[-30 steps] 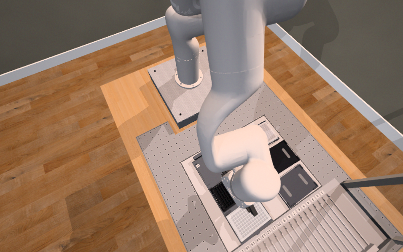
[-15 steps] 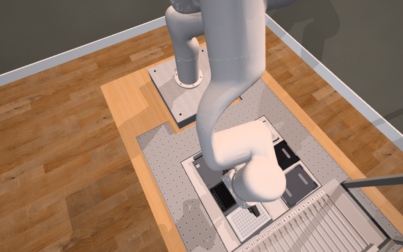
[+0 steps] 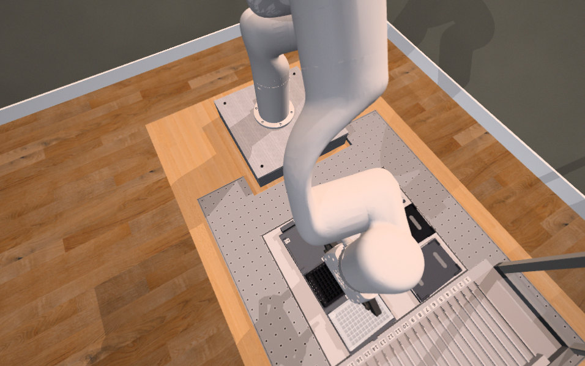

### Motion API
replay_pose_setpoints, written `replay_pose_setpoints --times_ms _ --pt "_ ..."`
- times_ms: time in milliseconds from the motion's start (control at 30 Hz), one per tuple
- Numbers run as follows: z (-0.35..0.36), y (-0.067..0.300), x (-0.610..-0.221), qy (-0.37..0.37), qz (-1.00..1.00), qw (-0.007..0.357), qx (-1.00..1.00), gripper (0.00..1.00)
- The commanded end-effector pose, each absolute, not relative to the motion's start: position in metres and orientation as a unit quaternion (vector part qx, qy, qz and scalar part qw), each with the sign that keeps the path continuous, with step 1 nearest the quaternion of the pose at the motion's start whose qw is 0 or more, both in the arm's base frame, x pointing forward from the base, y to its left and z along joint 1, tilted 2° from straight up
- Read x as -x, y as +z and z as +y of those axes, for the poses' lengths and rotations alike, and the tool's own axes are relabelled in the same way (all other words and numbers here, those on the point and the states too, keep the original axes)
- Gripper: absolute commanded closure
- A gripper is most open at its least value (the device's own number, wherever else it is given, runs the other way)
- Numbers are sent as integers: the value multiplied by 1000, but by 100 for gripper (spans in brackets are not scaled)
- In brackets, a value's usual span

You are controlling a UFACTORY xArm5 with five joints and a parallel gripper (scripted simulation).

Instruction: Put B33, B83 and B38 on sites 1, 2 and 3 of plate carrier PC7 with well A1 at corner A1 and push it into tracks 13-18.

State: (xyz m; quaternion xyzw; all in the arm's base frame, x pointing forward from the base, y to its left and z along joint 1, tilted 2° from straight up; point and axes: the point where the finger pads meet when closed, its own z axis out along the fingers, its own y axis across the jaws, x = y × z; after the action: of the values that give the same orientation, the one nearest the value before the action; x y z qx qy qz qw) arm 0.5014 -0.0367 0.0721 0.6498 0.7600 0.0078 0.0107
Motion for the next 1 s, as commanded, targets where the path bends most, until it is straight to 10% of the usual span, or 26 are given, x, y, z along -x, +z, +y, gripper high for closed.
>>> replay_pose_setpoints --times_ms 0,967 --pt "-37 83 -503 14 760 9 -650 0" --pt "-37 124 -501 14 760 9 -650 0"
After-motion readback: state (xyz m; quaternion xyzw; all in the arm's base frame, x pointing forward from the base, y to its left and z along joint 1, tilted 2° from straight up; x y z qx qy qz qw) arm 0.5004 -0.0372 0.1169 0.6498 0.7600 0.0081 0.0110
